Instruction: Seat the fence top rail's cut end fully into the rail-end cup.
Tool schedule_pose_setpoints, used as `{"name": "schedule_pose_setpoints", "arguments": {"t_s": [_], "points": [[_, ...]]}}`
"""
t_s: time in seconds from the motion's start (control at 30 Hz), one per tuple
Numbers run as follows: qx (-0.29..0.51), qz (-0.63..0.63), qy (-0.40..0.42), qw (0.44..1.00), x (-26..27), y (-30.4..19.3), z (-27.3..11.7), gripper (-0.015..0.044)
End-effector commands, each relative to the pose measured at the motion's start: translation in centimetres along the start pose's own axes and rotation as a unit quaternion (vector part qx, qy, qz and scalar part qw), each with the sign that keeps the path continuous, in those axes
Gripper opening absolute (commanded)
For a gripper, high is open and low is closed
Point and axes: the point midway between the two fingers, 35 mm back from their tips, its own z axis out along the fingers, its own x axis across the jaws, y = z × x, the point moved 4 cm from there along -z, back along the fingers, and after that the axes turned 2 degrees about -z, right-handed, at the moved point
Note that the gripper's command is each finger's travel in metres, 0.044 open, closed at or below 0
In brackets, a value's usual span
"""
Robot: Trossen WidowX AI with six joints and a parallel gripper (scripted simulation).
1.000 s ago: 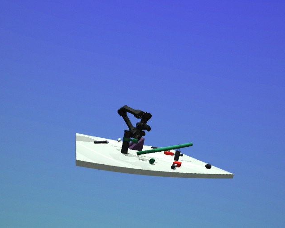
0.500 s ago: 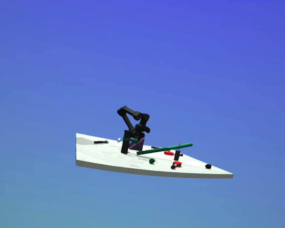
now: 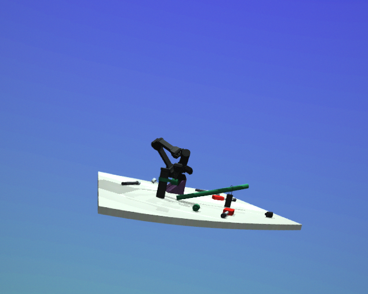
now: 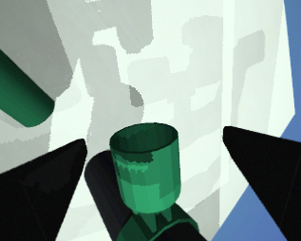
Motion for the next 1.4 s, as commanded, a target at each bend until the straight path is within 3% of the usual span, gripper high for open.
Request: {"name": "schedule_pose_setpoints", "arguments": {"t_s": [0.0, 0.53, 0.93, 1.07, 1.2, 1.37], "points": [[0.001, -0.009, 0.004, 1.0, 0.4, 0.1, 0.9, 0.044], [0.003, -0.009, 0.0, 1.0, 0.4, -0.2, 2.8, 0.044], [0.003, -0.009, 0.0, 1.0, 0.4, -0.2, 2.8, 0.0125], [0.003, -0.009, 0.0, 1.0, 0.4, -0.2, 2.8, 0.0098], [-0.006, -0.025, 0.0, 1.0, 0.7, -0.3, 2.6, 0.0], [-0.016, -0.042, 0.0, 0.999, 1.0, -0.3, 2.4, 0.0]]}}
